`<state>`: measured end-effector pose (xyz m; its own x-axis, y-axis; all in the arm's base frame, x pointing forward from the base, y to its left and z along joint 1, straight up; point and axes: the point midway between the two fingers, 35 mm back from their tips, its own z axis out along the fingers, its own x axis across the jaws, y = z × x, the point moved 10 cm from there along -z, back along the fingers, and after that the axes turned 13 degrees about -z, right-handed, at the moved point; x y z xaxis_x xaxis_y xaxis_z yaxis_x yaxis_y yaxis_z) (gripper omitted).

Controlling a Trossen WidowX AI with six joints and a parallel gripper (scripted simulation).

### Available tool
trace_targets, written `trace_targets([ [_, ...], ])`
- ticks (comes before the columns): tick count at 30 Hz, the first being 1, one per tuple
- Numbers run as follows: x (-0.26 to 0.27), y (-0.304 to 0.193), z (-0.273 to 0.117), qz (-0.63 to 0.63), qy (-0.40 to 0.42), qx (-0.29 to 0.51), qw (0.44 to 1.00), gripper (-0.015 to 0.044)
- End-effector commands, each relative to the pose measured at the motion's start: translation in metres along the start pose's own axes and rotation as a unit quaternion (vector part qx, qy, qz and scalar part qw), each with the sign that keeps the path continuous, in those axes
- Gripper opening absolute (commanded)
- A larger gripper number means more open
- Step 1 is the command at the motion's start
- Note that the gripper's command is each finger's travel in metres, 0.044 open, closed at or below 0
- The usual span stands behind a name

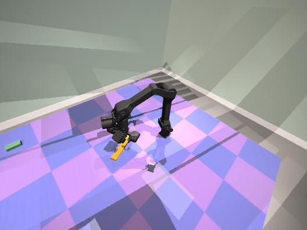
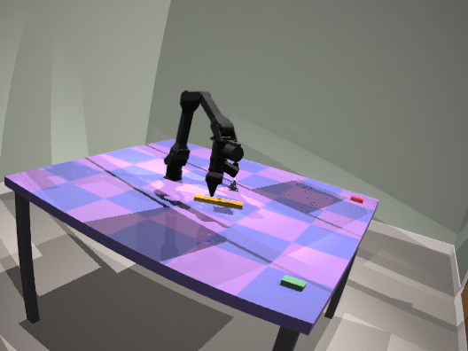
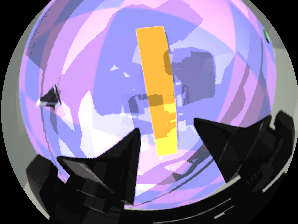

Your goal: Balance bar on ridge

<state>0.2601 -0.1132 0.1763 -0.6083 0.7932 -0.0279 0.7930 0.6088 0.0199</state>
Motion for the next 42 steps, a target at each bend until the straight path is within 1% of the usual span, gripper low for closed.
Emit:
trace_targets([
  [1, 0.001, 0.0, 0.005, 0.002, 0.001, 0.003, 1.0, 0.0315],
  [16, 0.001, -0.001, 0.028, 0.002, 0.001, 0.003, 1.0, 0.0315],
  [33, 0.001, -0.001, 0.028, 0.002, 0.001, 0.003, 1.0, 0.0315],
  [40, 0.001, -0.001, 0.028, 0.0, 0.002, 0.001, 1.0, 0.0131],
  [42, 0.001, -0.001, 0.028, 0.0, 0.002, 0.001, 1.0, 0.0118],
])
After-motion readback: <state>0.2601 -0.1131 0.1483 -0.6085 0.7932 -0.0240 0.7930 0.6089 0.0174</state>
